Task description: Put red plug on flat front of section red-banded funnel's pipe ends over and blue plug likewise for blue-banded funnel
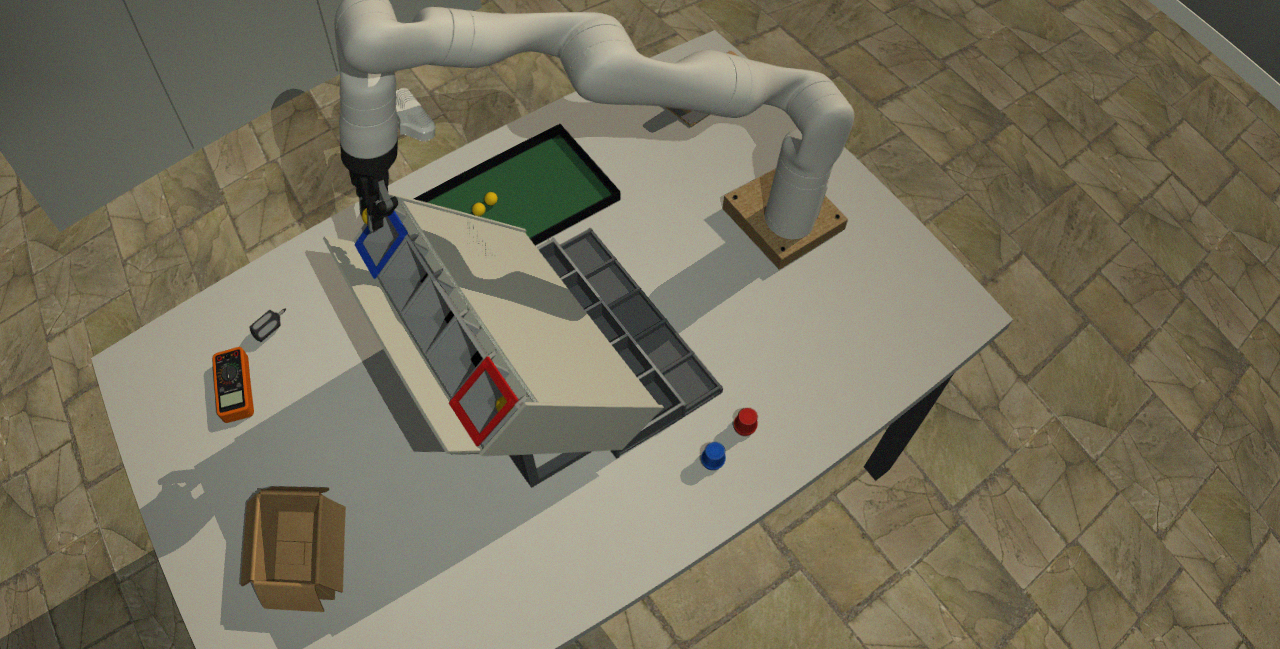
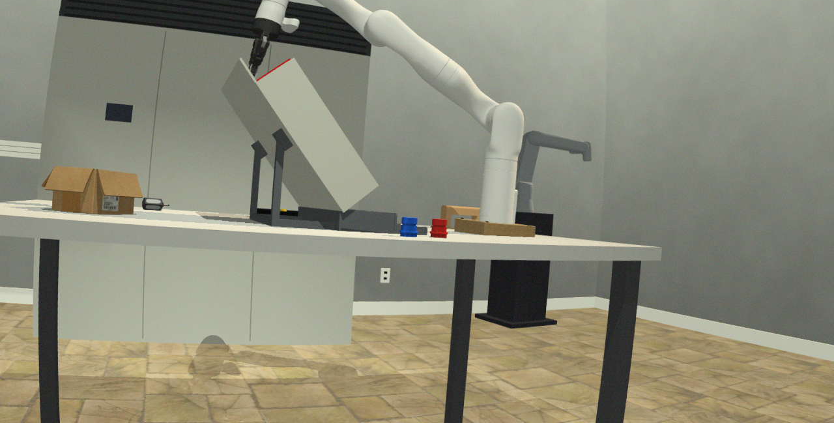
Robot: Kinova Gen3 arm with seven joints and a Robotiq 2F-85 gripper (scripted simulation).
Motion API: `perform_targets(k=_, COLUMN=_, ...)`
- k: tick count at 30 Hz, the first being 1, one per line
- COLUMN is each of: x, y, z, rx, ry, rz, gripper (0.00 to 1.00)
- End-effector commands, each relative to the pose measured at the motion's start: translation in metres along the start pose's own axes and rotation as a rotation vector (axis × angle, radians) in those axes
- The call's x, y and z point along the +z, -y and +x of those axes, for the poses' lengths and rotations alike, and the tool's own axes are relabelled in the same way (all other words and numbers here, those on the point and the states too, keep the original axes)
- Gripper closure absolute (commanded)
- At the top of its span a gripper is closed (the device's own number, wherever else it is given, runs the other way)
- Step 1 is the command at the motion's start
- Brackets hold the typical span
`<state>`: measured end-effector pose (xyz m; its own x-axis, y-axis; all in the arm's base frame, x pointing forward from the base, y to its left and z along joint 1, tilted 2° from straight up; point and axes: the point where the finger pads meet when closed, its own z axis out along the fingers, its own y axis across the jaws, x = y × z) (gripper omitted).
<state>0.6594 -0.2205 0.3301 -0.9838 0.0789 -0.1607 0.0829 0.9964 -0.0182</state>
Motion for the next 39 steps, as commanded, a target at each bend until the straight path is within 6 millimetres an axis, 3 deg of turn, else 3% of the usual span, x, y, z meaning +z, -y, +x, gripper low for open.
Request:
perform_targets(k=1, x=-0.001, y=0.000, z=0.000, rx=0.010, ry=-0.182, rz=-0.043, gripper=1.00)
perform_targets(k=9, x=-0.001, y=0.000, z=0.000, rx=0.010, ry=-0.182, rz=-0.043, gripper=1.00)
perform_targets(k=10, x=0.029, y=-0.001, z=0.005, rx=0.010, ry=-0.182, rz=-0.043, gripper=1.00)
perform_targets(k=26, x=0.029, y=-0.001, z=0.005, rx=0.010, ry=-0.182, rz=-0.043, gripper=1.00)
perform_targets(k=27, x=0.027, y=-0.001, z=0.005, rx=0.000, ry=-0.043, rz=-0.009, gripper=0.00)
perform_targets(k=39, x=0.027, y=-0.001, z=0.005, rx=0.000, ry=-0.043, rz=-0.009, gripper=0.00)
